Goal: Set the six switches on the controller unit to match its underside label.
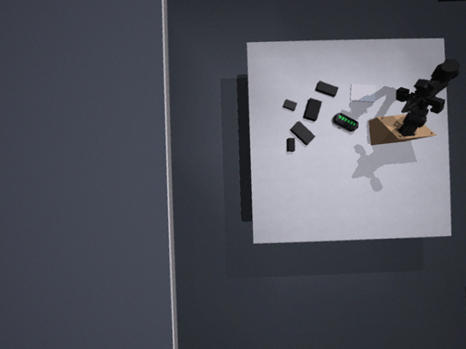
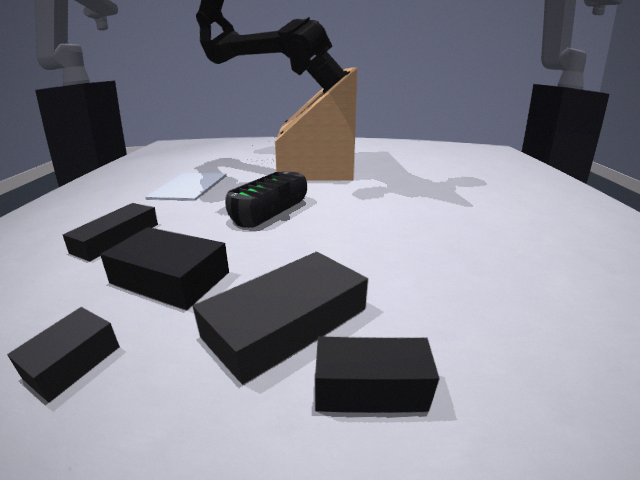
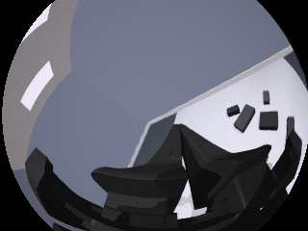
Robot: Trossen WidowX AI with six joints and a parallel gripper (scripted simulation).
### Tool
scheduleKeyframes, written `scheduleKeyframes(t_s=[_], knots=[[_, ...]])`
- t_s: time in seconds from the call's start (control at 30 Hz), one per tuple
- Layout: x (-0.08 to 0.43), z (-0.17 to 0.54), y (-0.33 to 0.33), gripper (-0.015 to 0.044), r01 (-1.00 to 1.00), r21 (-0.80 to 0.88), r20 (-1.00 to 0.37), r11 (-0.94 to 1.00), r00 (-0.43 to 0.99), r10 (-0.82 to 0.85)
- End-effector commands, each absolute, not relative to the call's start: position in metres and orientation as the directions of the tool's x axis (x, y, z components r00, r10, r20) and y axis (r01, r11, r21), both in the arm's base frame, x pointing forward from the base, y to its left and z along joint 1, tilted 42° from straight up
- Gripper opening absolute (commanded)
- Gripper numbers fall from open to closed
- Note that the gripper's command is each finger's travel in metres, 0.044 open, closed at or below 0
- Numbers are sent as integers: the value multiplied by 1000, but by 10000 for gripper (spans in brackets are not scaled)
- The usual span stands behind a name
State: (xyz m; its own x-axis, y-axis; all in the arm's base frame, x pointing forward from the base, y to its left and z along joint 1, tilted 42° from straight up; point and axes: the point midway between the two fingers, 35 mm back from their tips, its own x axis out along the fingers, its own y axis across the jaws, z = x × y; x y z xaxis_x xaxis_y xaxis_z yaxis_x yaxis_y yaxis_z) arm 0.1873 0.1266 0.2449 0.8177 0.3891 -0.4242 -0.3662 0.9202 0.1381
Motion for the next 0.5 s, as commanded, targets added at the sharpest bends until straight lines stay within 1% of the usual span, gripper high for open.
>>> scheduleKeyframes(t_s=[0.0, 0.23, 0.47], knots=[[219, 215, 100, 0, -225, 42, -503, 973, 837, 215], [254, 169, 37, 0, -3, -93, -609, 996, 791, -55], [260, 121, -39, 0, 188, -204, -706, 961, 652, -277]])
